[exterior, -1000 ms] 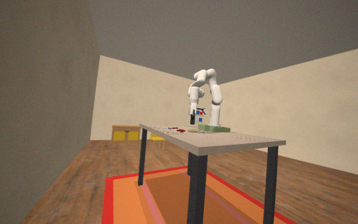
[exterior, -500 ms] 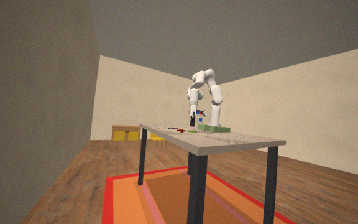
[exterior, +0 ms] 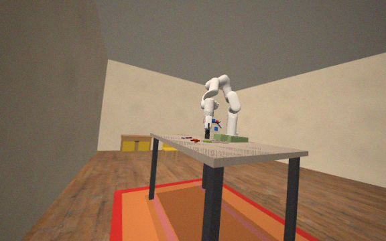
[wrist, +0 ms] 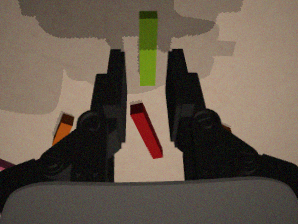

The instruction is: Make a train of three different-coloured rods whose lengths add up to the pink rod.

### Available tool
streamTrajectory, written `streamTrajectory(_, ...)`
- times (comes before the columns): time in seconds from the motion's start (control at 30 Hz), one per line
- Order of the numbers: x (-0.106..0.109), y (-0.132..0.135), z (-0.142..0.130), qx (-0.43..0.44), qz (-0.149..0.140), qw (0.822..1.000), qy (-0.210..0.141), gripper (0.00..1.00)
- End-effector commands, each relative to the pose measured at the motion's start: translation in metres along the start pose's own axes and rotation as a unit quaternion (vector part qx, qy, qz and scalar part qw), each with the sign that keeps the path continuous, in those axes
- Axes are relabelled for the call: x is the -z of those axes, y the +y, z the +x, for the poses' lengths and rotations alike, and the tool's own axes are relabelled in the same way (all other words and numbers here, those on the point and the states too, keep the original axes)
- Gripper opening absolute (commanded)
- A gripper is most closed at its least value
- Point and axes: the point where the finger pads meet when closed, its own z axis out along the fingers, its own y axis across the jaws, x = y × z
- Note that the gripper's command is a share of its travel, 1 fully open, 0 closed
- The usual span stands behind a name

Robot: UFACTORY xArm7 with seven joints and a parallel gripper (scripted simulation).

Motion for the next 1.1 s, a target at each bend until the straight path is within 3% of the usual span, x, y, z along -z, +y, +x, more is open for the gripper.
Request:
streamTrajectory(0.0,-0.0040,0.0012,-0.0013,0.000,-0.001,1.000,-0.002,0.24)
streamTrajectory(1.07,-0.0091,0.0013,-0.0014,0.000,-0.001,1.000,-0.002,0.24)
